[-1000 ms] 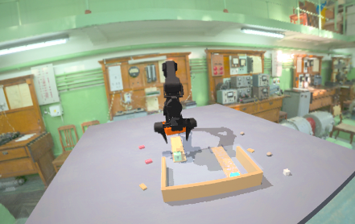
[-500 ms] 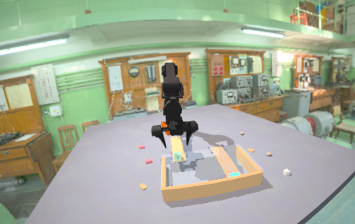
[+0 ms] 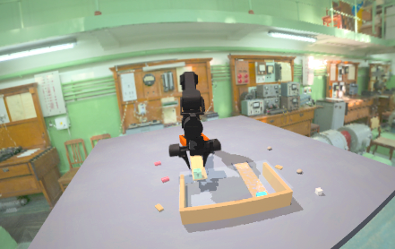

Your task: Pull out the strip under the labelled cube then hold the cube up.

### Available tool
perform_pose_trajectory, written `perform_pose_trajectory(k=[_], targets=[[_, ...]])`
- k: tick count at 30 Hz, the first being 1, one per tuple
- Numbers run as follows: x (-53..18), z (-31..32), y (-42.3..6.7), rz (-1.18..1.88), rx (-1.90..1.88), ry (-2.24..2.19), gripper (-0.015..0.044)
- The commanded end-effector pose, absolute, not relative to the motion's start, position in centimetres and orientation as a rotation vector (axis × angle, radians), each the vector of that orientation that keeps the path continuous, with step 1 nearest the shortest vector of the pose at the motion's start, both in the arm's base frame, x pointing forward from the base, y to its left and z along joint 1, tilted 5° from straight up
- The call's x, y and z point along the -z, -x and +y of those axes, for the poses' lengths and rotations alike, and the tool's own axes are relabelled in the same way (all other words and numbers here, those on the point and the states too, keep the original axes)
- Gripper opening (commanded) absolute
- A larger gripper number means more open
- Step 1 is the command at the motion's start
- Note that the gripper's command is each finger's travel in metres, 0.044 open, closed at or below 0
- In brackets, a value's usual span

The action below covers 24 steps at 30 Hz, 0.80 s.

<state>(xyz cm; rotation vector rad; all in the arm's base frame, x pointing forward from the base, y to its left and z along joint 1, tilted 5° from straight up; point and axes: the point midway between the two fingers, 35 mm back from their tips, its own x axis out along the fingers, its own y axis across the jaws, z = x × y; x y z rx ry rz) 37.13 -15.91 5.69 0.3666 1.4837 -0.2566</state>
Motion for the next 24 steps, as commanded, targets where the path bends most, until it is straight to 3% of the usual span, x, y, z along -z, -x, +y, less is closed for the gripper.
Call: perform_pose_trajectory(k=[1, 22, 24], targets=[[-5.0, -15.9, -37.1, 1.488, 0.257, -0.364, 0.025], [-2.0, -15.6, -37.2, 1.488, 0.257, -0.364, 0.025], [-2.2, -15.6, -37.3, 1.487, 0.252, -0.363, 0.0197]])
